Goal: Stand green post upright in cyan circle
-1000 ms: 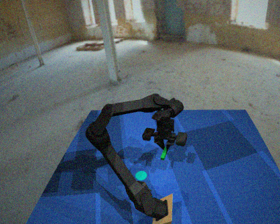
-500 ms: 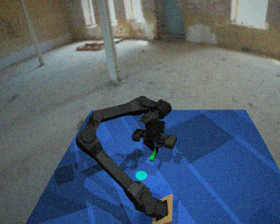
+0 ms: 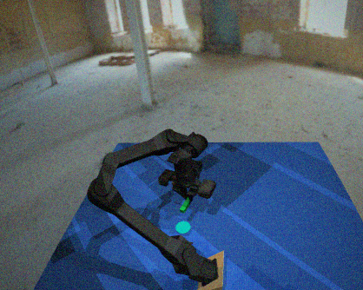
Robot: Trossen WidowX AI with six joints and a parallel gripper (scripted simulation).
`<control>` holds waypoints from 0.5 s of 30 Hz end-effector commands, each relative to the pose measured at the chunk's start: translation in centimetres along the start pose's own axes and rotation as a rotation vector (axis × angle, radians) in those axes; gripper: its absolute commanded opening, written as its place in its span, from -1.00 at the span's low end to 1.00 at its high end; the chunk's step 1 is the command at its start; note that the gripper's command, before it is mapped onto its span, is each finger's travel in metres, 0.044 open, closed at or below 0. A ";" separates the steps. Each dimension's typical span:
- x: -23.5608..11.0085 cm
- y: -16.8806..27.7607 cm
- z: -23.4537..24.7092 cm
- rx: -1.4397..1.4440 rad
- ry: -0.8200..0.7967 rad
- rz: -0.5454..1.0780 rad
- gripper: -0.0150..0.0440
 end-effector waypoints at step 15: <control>0.7 2.4 3.0 0.052 -0.010 0.020 -0.42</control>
Point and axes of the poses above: the point midway between the two fingers, 35 mm back from their tips, its own x axis out along the fingers, its own z axis across the jaws, y = z × x, the point moved 6 cm from there along -x, back along the fingers, and after that the axes turned 13 degrees about -x, right-handed, at the moved point
